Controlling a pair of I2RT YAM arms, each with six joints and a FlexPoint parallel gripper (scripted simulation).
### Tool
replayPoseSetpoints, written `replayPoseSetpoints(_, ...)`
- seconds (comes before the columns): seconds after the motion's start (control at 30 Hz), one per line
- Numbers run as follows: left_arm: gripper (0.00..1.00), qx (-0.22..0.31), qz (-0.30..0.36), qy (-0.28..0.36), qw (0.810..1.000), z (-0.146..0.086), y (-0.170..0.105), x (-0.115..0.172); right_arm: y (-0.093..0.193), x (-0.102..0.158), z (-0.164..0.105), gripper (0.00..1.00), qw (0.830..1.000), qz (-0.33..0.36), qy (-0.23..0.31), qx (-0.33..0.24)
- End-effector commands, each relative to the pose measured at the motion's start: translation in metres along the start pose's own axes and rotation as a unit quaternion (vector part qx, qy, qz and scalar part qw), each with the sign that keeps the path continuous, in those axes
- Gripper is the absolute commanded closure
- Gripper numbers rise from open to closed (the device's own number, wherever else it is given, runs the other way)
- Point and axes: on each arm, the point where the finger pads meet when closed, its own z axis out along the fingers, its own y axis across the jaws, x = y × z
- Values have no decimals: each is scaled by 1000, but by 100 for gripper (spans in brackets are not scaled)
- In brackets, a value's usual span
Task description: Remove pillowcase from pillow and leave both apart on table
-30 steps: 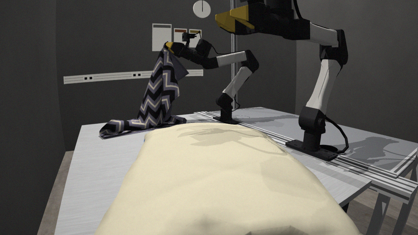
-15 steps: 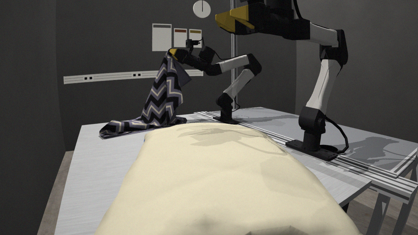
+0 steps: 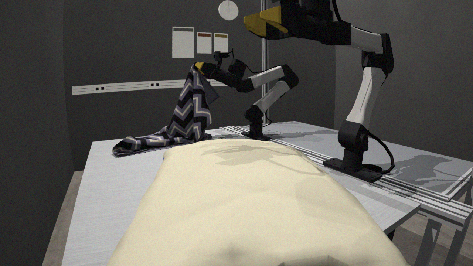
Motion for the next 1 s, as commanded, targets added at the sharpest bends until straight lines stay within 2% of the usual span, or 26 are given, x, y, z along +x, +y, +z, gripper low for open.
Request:
replayPoseSetpoints(0.0, 40, 4, 4, 0, 1000, 1, -2, -3, 3, 20, -3, 100, 1000, -2, 29, -5)
replayPoseSetpoints(0.07, 40, 4, 4, 0, 1000, 1, -2, -3, 0, 1, 0, 100, 1000, 0, 22, 2)
replayPoseSetpoints(0.3, 40, 4, 4, 0, 1000, 1, -2, -3, -5, 35, -19, 100, 991, 0, 137, 10)
replayPoseSetpoints(0.47, 40, 4, 4, 0, 1000, 1, -2, -3, -4, 38, -27, 100, 987, 1, 161, 7)
replayPoseSetpoints(0.83, 40, 4, 4, 0, 1000, 1, -2, -3, -8, 49, -62, 100, 972, -1, 233, 16)
replayPoseSetpoints(0.97, 40, 4, 4, 0, 1000, 1, -2, -3, -8, 47, -65, 100, 972, -1, 234, 16)
